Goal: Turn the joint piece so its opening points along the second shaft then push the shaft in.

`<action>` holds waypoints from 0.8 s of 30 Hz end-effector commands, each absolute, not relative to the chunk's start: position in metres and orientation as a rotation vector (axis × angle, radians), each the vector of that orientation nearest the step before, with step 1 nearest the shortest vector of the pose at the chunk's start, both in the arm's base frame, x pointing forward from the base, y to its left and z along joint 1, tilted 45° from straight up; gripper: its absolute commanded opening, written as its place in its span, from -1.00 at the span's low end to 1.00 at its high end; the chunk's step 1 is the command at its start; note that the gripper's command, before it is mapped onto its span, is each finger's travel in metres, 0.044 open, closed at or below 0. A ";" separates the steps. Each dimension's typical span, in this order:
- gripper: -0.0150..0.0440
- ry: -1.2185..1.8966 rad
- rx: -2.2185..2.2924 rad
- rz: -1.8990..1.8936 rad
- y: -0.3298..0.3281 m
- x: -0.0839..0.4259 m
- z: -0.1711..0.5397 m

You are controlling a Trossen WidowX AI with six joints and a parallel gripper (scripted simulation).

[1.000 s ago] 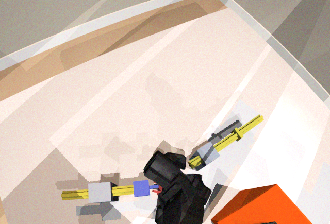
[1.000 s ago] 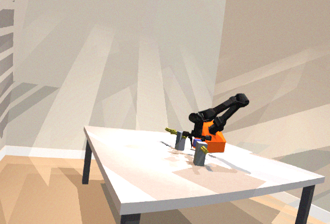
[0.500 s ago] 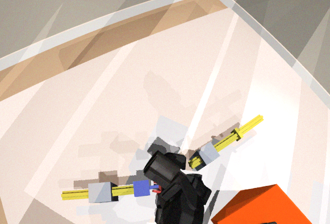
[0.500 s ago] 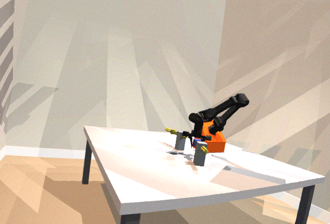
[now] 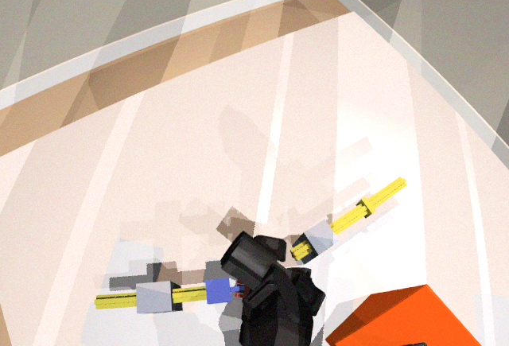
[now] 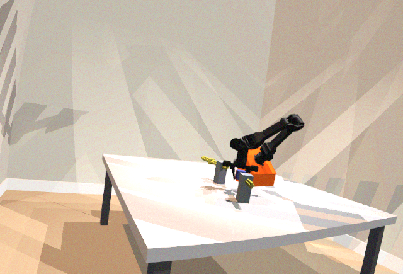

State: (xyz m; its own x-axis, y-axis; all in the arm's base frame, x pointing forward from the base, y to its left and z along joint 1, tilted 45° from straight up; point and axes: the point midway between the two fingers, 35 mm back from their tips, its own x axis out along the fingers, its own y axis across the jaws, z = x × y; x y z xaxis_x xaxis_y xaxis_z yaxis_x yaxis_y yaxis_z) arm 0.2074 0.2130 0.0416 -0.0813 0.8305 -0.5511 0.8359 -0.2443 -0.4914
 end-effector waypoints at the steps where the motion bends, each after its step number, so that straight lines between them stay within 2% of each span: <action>1: -0.49 1.934 2.066 -1.239 0.212 0.209 0.041; 24: -0.49 1.916 1.635 -1.023 0.203 0.219 0.042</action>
State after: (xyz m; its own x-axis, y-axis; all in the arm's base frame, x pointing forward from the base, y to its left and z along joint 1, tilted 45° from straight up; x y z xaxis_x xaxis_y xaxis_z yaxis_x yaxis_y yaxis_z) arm 0.2172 0.2037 0.0415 -0.2159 0.6798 -0.7009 0.9570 0.0051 -0.2899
